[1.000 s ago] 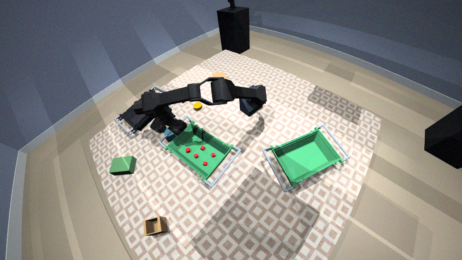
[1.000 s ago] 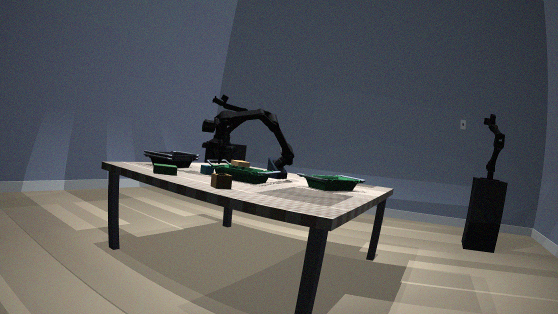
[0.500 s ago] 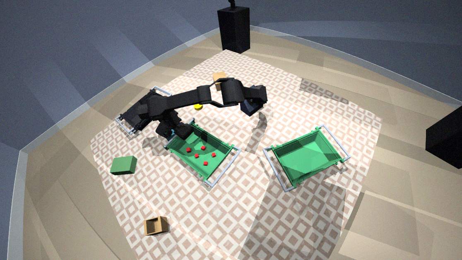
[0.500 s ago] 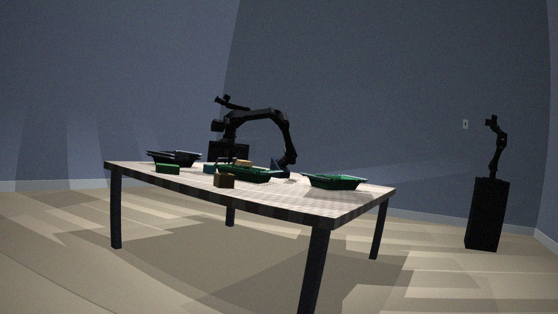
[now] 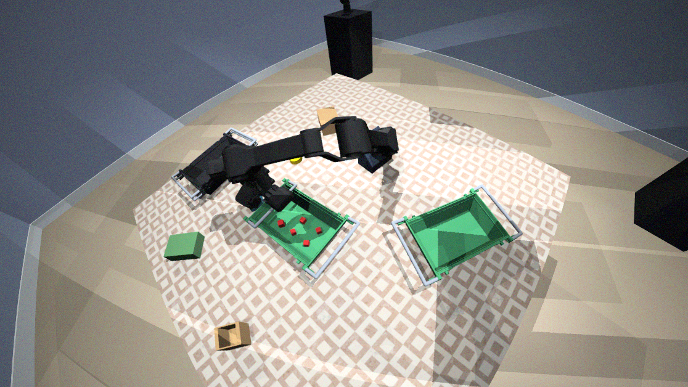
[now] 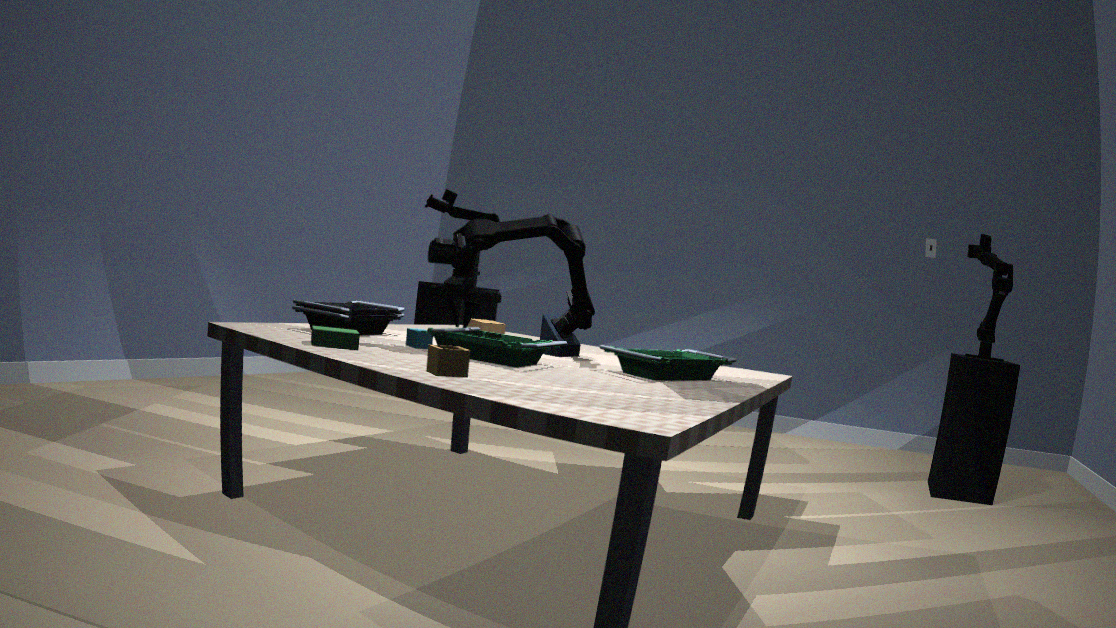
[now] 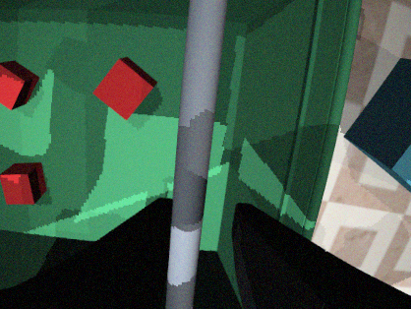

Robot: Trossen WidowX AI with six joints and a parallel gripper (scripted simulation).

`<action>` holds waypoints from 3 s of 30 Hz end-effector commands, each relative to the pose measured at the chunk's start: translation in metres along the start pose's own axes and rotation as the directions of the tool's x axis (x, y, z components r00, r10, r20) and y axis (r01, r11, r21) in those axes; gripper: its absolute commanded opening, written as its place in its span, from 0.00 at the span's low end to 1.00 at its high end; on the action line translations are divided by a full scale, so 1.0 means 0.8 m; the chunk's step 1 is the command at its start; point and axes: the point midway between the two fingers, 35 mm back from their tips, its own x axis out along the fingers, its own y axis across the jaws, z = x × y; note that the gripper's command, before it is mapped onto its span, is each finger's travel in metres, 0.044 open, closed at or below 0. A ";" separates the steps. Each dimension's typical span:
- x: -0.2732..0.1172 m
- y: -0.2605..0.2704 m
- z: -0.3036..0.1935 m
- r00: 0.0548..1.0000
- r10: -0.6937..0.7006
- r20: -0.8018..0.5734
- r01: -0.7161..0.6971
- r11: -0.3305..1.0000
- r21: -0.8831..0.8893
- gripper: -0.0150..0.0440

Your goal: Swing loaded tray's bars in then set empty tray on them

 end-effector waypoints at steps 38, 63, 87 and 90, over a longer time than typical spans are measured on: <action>-0.031 0.002 0.001 1.000 0.003 -0.002 -0.003 1.000 0.003 0.41; -0.030 0.312 0.002 1.000 0.000 0.012 0.000 1.000 0.005 0.41; 0.025 0.304 0.002 1.000 0.002 0.012 -0.002 1.000 0.004 0.41; 0.012 0.297 0.002 1.000 0.001 0.012 -0.001 1.000 0.004 0.41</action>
